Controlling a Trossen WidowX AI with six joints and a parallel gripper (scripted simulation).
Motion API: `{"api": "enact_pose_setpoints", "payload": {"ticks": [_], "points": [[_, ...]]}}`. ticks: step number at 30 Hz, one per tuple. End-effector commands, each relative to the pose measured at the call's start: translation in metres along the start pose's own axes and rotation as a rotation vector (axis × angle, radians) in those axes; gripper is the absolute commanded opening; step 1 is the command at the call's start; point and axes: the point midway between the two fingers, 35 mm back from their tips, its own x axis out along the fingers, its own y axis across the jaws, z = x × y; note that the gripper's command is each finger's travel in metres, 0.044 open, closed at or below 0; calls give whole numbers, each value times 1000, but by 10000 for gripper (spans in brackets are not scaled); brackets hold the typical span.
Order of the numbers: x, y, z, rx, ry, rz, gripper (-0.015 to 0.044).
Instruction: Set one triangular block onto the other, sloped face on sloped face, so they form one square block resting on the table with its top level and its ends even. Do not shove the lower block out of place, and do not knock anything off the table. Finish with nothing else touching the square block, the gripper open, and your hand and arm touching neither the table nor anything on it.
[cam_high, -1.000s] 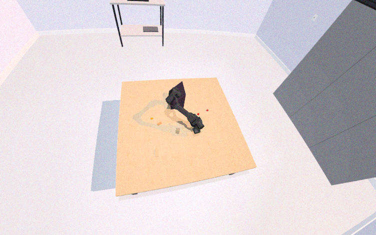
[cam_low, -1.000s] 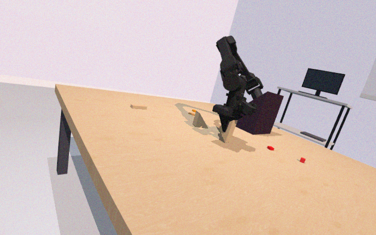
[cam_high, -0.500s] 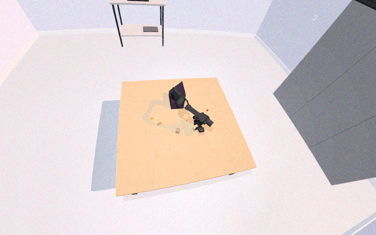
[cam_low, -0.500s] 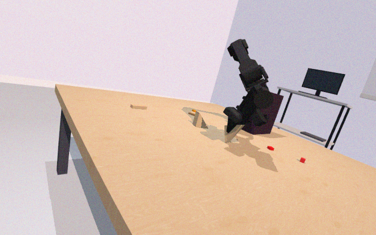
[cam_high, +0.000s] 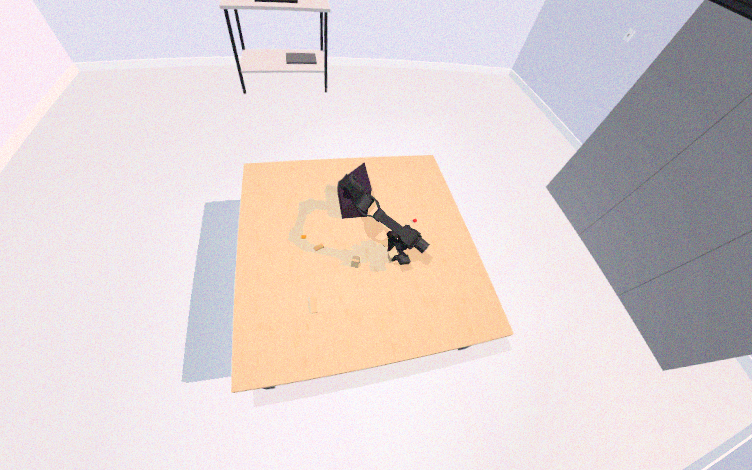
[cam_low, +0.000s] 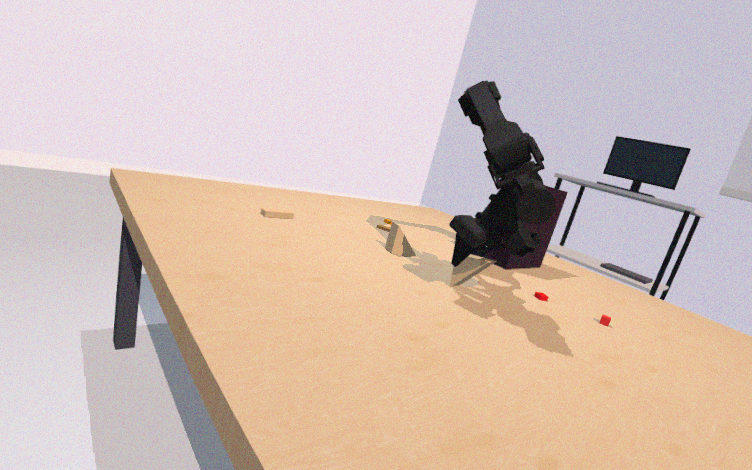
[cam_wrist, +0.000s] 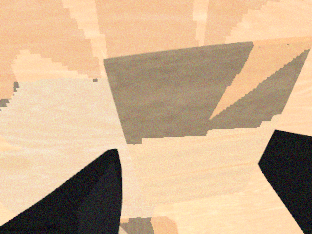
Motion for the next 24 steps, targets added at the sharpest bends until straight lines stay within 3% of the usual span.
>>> {"api": "enact_pose_setpoints", "payload": {"ticks": [1, 4, 12, 19, 24], "points": [[0, 1, 0, -4, -3, 4, 368], [0, 1, 0, -4, -3, 4, 440], [-2, 1, -1, -4, -3, 4, 440], [-91, -1, -35, 0, -5, 0, 440], [-93, -1, -32, -7, -16, -16, 440]]}}
